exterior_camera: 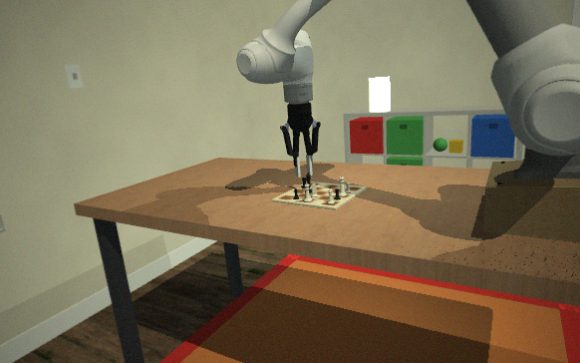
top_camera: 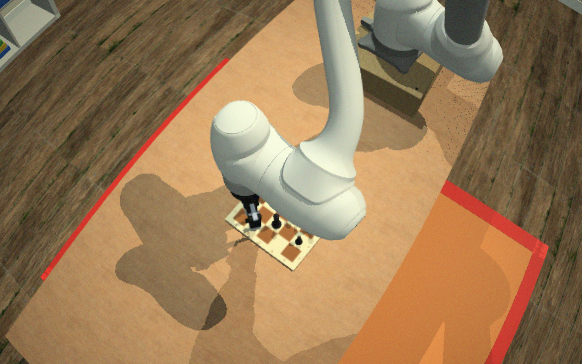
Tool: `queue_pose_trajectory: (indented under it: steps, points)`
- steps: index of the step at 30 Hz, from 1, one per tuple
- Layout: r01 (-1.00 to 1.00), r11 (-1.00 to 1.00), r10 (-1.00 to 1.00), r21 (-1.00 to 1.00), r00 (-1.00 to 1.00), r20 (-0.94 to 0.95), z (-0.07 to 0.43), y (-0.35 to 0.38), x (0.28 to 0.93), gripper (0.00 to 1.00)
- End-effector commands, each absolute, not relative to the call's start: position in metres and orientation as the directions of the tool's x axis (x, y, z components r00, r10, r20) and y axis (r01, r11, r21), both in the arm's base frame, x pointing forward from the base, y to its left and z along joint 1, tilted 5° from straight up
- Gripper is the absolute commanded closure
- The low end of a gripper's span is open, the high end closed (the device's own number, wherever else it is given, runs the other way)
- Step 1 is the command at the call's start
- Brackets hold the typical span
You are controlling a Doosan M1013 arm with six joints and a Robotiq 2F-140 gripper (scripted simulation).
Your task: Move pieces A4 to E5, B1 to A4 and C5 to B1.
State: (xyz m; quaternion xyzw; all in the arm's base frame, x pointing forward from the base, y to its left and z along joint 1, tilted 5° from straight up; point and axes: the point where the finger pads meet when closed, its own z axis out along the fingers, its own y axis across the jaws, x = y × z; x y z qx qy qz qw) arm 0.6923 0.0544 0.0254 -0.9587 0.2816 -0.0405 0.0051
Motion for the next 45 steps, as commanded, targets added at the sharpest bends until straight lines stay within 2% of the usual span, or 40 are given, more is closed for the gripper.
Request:
queue_pose_trajectory:
  steps: [1, 45]
  points:
    - [-0.539, -0.841, -0.540, -0.033, 0.838, 0.075, 0.026, 0.054, 0.692, 0.78]
    - [-0.539, -0.841, -0.540, -0.033, 0.838, 0.075, 0.012, 0.054, 0.693, 0.78]
